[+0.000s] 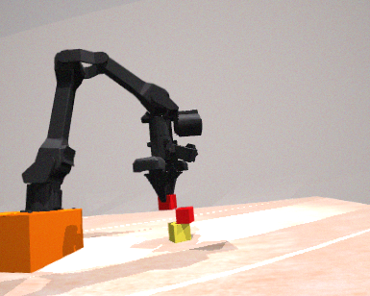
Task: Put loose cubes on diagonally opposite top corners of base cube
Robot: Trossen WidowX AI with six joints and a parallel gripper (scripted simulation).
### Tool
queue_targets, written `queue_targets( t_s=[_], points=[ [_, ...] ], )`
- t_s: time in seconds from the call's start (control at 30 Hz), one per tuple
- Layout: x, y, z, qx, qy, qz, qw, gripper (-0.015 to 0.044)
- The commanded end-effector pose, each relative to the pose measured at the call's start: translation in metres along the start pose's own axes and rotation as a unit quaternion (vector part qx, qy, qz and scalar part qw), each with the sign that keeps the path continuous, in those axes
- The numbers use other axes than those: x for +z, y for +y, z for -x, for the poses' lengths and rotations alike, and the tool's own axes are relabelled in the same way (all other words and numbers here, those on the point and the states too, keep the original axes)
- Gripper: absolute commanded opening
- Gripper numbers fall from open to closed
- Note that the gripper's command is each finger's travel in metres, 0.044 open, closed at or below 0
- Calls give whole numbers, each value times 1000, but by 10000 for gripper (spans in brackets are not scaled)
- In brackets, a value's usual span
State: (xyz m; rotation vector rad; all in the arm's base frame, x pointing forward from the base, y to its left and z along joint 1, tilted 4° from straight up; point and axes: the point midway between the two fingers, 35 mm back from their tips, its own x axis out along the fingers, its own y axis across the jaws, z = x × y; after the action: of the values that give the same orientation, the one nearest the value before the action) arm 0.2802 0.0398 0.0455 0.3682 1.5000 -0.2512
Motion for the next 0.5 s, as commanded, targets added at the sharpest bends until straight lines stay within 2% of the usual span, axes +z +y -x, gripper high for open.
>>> queue_targets(
  t_s=[0.0,0.27,0.47],
  points=[
    [0,0,-8,-3,2,-1,1000,105],
    [1,0,-27,-3,2,2,1000,105],
    [1,0,-28,-3,2,2,1000,105]
  ],
)
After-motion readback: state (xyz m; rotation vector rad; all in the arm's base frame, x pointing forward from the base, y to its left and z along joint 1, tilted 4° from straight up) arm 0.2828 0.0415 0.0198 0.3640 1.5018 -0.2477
